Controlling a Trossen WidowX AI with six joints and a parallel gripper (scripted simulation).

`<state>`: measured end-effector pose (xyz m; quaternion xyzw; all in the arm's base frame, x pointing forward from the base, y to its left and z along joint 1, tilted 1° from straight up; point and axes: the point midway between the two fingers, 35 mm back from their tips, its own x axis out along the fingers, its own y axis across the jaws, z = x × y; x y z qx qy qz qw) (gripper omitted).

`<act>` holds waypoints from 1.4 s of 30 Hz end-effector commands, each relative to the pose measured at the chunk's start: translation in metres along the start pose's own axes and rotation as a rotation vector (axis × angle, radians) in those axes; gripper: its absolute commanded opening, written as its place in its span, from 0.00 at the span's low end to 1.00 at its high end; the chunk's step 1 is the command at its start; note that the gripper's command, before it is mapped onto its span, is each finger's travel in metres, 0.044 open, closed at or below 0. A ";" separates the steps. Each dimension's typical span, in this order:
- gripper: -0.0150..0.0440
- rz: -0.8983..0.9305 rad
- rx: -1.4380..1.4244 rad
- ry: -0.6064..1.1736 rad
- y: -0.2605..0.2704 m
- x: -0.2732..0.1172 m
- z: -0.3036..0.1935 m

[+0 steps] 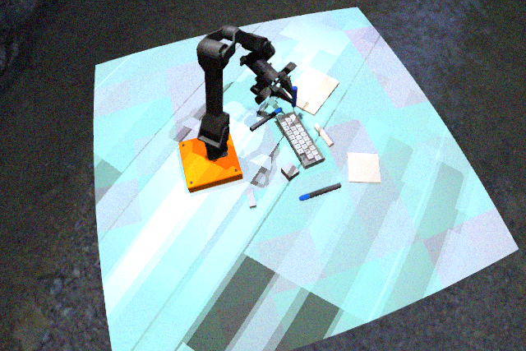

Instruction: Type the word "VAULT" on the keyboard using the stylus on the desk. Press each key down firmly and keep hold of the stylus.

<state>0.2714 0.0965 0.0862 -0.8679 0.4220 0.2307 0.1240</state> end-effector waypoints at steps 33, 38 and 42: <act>0.25 0.004 0.002 -0.053 0.046 0.092 -0.048; 0.25 0.000 -0.003 -0.026 0.060 0.105 -0.062; 0.25 0.000 -0.009 0.004 0.073 0.115 -0.073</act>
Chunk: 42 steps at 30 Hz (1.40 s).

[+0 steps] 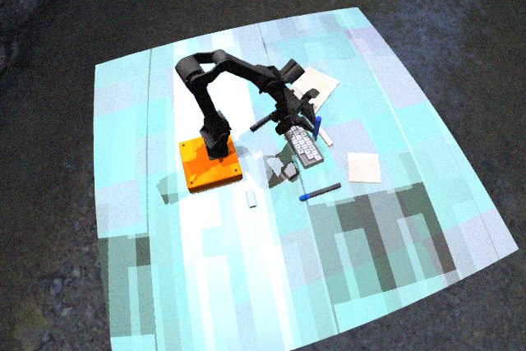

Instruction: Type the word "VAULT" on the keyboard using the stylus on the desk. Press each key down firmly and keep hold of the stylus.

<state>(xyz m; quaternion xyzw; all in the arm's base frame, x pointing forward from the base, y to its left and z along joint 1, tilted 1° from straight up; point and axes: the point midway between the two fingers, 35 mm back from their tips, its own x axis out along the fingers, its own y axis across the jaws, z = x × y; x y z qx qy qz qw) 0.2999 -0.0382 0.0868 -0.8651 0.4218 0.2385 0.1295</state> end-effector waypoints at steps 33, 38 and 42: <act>0.39 0.004 -0.018 0.038 0.021 0.027 0.008; 0.39 0.004 -0.018 0.038 0.021 0.027 0.008; 0.39 0.004 -0.018 0.038 0.021 0.027 0.008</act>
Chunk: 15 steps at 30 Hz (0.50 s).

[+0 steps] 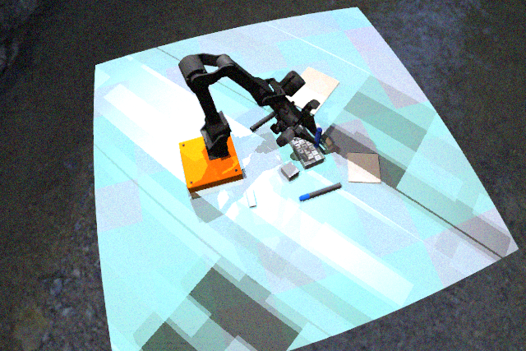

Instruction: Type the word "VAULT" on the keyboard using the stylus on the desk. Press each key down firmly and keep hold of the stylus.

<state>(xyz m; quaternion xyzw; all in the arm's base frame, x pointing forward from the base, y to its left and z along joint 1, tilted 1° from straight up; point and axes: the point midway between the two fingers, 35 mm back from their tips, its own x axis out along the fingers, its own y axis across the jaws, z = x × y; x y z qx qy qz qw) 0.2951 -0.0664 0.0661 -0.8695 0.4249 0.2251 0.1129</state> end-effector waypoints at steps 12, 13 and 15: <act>0.39 -0.002 -0.001 -0.002 0.000 0.003 0.006; 0.39 -0.002 -0.001 -0.002 0.000 0.003 0.006; 0.39 -0.002 -0.001 -0.002 0.000 0.003 0.006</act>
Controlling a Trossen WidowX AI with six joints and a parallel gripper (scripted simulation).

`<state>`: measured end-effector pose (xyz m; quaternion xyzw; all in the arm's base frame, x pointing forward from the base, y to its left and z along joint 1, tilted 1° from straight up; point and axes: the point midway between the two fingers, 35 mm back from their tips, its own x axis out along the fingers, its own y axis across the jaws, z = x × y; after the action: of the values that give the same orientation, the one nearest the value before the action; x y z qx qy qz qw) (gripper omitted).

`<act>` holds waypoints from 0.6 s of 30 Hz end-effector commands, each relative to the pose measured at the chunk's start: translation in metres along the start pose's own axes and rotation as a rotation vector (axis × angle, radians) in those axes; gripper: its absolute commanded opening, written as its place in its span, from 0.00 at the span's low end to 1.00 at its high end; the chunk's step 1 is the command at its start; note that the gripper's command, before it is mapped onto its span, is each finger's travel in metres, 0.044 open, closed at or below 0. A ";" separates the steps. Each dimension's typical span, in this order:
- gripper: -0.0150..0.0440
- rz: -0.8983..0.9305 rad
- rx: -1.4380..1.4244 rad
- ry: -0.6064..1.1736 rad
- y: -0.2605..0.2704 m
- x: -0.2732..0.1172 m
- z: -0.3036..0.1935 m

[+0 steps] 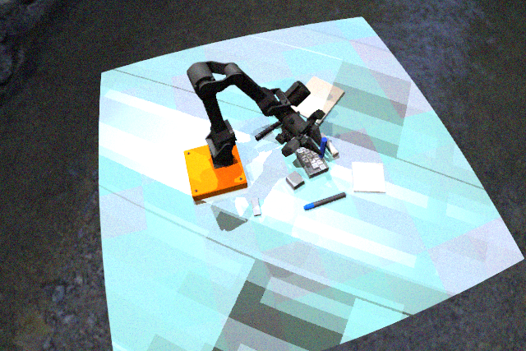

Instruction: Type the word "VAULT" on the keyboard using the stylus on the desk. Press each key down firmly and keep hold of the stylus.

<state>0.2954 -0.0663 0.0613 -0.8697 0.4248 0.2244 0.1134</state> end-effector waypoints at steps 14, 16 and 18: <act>0.39 -0.001 -0.002 -0.003 0.000 0.003 0.006; 0.39 -0.001 -0.002 -0.003 0.000 0.003 0.007; 0.39 -0.001 -0.002 -0.003 0.000 0.004 0.008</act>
<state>0.2956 -0.0663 0.0559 -0.8698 0.4247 0.2239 0.1138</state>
